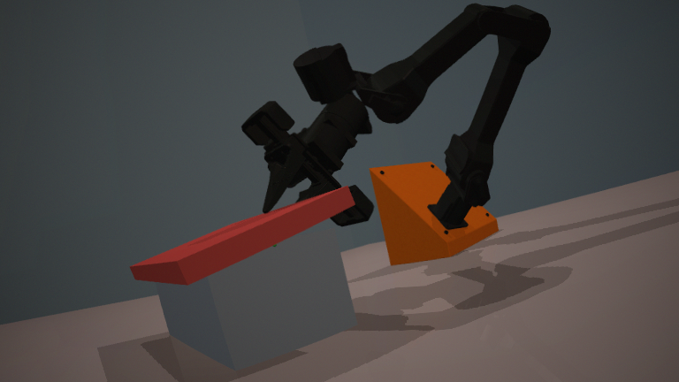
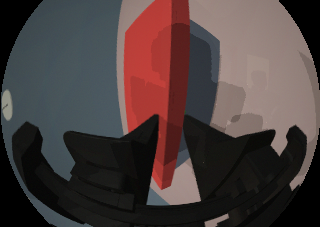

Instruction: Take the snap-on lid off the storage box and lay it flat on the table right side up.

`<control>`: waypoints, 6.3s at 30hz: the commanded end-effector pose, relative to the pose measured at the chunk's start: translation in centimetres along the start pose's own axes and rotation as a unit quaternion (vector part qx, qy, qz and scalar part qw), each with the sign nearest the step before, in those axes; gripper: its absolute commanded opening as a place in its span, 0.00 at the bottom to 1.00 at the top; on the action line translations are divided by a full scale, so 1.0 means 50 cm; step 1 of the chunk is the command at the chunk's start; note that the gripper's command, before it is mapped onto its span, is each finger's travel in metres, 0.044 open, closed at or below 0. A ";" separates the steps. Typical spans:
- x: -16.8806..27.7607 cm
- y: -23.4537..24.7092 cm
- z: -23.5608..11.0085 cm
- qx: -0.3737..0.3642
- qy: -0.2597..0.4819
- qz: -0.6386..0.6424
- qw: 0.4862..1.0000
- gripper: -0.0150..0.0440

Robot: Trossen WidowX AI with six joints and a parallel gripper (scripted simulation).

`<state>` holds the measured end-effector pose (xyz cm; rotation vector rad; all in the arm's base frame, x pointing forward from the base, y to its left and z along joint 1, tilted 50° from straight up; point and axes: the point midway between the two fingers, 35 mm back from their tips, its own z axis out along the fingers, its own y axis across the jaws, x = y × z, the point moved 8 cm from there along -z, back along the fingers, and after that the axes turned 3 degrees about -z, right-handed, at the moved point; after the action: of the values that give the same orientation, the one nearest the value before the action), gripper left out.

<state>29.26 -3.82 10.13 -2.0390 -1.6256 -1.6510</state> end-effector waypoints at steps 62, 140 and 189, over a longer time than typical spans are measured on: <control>-0.007 0.168 -0.071 -0.003 -0.001 -0.004 1.000 0.25; 0.169 0.216 -0.124 -0.002 0.000 -0.002 1.000 0.25; 0.365 0.215 -0.136 -0.001 0.001 -0.001 1.000 0.25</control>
<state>30.31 -0.83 31.24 -2.0316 -1.6265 -1.6409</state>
